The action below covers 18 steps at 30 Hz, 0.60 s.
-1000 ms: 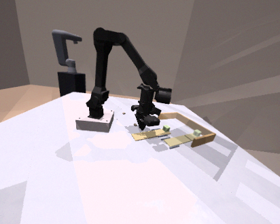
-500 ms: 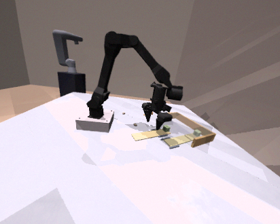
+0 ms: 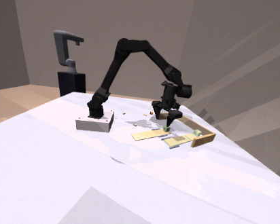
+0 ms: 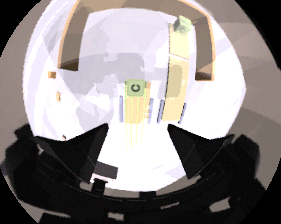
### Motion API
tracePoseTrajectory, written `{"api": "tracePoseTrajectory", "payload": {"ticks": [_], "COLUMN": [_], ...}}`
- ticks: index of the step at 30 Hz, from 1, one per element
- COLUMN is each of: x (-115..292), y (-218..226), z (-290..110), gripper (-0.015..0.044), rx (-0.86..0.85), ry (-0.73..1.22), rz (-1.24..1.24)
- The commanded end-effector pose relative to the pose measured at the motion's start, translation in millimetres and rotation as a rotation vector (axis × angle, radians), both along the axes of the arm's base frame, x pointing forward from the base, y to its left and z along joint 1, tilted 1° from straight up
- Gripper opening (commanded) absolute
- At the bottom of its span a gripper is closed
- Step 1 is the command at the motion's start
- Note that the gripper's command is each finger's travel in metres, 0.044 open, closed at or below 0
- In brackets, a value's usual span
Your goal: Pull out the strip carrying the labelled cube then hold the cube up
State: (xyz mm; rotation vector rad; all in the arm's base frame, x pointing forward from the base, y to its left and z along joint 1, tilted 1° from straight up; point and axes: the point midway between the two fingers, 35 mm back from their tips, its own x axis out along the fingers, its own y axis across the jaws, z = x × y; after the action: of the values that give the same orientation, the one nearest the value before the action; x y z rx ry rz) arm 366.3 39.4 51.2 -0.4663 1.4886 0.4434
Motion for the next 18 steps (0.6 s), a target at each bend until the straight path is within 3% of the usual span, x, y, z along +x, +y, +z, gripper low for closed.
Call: {"api": "tracePoseTrajectory", "payload": {"ticks": [1,11,18], "x": [11.6,41.1,41.9], "y": [9.2,34.1,34.1], "z": [-1.4,-2.4,-11.1], "gripper": [0.044,0.044,0.0256], "rx": [-0.002,0.0,0.0], "ry": [0.01,0.008,0.008], "rz": [-0.004,-0.004,-0.004]}}
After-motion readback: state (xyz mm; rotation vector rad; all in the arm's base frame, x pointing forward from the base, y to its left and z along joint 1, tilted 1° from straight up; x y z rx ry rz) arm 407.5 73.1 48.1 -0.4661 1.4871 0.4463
